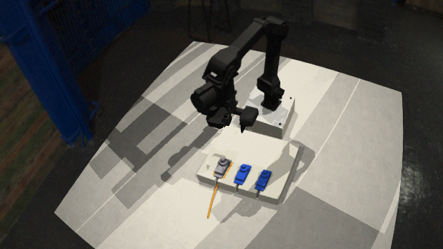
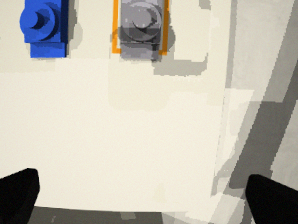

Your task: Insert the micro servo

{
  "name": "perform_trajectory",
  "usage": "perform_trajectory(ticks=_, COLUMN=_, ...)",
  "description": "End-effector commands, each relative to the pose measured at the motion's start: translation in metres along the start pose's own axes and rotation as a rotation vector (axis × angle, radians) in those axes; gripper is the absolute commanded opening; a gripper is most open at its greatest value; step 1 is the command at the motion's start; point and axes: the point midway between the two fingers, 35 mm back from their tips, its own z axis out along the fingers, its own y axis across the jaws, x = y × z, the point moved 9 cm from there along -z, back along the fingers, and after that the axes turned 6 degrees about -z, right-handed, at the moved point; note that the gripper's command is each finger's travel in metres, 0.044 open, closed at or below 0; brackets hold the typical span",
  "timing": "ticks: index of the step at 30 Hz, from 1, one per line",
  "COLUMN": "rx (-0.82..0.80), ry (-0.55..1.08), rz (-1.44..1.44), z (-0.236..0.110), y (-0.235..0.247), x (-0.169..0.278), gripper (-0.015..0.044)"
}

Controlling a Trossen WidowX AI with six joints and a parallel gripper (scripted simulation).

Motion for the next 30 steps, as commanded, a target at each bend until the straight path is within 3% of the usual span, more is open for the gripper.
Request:
perform_trajectory(ticks=1, rx=-0.015, ry=0.021, rz=-0.005, z=0.004, y=0.001, x=0.004, gripper=0.0440)
perform_trajectory(ticks=10, rx=-0.002, ry=0.005, rz=0.000, z=-0.050, y=0.003, x=0.006, gripper=0.0440)
perform_trajectory(ticks=30, rx=-0.002, ry=0.005, rz=0.000, z=-0.050, y=0.003, x=0.006, gripper=0.0440)
